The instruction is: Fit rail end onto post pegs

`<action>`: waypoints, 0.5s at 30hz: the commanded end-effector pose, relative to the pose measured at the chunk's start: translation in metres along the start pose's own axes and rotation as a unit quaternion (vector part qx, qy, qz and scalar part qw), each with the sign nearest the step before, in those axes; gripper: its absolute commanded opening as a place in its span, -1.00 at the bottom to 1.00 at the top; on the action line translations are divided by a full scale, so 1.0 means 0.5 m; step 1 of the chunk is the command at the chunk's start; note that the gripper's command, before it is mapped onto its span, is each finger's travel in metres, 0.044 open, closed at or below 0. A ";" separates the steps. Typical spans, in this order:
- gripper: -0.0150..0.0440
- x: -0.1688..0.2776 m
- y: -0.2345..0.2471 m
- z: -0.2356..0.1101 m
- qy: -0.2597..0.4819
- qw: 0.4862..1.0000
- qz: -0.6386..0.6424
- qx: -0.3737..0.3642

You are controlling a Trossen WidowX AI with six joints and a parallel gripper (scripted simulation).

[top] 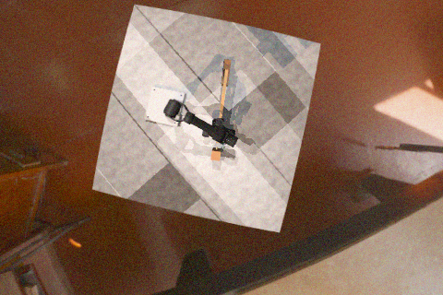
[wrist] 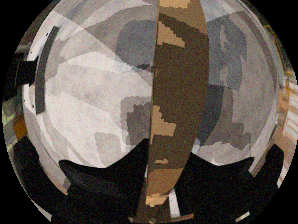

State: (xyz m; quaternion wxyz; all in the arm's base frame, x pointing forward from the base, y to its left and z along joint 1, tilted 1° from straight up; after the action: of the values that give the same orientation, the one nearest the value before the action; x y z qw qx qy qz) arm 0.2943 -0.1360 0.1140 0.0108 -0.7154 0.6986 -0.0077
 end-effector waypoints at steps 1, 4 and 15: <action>-0.49 -0.001 -0.003 -0.014 -0.001 1.000 -0.001 0.007; -0.49 -0.001 -0.004 -0.017 -0.001 1.000 -0.001 0.007; -0.49 0.000 -0.004 -0.028 -0.001 1.000 -0.001 0.007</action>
State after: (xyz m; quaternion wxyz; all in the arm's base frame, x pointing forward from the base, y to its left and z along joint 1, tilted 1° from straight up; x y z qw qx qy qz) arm 0.2948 -0.1361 0.1213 0.0103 -0.7156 0.6984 -0.0072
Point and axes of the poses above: the point midway between the two fingers, 35 mm back from their tips, its own z axis out along the fingers, its own y axis across the jaws, x = y × z, the point moved 7 cm from there along -z, back along the fingers, and after that the axes turned 5 degrees about -z, right-handed, at the moved point
